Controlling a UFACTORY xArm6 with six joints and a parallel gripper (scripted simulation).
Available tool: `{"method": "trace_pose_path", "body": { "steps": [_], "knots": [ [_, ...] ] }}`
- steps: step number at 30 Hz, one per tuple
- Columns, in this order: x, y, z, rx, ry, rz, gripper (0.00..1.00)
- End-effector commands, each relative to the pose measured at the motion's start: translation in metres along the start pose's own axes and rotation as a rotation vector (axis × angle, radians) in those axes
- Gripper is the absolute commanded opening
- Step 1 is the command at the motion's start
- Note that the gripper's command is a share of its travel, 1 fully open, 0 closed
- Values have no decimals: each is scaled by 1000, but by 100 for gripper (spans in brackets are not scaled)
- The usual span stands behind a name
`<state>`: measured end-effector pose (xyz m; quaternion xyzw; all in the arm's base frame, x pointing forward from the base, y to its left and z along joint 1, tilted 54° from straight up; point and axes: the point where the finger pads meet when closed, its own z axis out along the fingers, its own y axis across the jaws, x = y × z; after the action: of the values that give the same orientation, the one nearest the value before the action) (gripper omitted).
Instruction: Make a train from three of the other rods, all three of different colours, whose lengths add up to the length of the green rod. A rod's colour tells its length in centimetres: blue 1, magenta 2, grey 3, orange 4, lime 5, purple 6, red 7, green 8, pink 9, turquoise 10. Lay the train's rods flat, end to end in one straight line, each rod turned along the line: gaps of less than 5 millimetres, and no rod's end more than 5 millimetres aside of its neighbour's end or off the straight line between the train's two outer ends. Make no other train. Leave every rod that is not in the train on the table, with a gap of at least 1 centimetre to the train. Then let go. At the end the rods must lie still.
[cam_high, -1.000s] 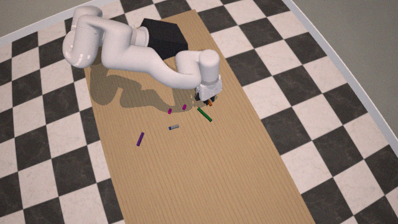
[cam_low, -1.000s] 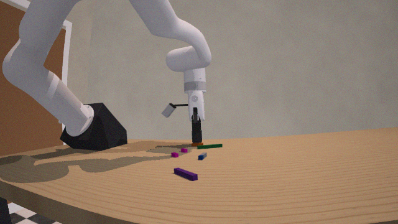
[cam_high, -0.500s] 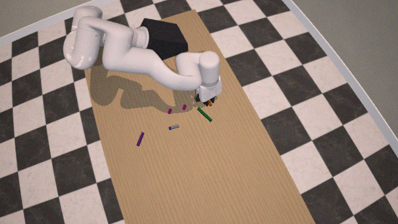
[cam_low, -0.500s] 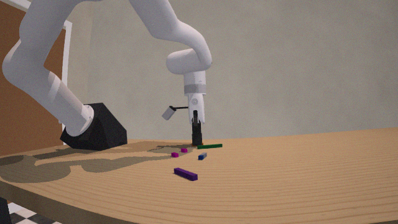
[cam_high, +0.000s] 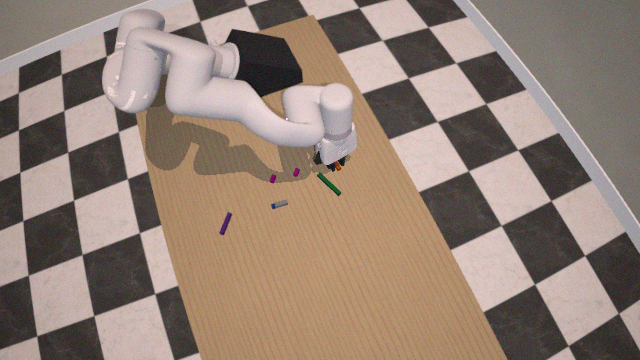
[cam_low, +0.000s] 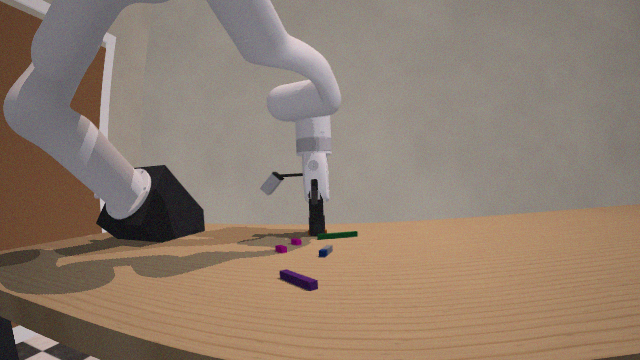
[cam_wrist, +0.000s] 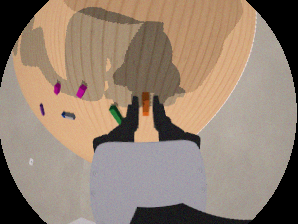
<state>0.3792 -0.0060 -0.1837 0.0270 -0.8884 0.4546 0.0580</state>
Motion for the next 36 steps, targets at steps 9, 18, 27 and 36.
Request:
{"method": "trace_pose_path", "body": {
  "steps": [9,18,27,36],
  "knots": [
    [-1,0,-1,-2,-3,1,24],
    [-1,0,-1,-2,-3,1,24],
    [-1,0,-1,-2,-3,1,24],
    [-1,0,-1,-2,-3,1,4]
  ]
}}
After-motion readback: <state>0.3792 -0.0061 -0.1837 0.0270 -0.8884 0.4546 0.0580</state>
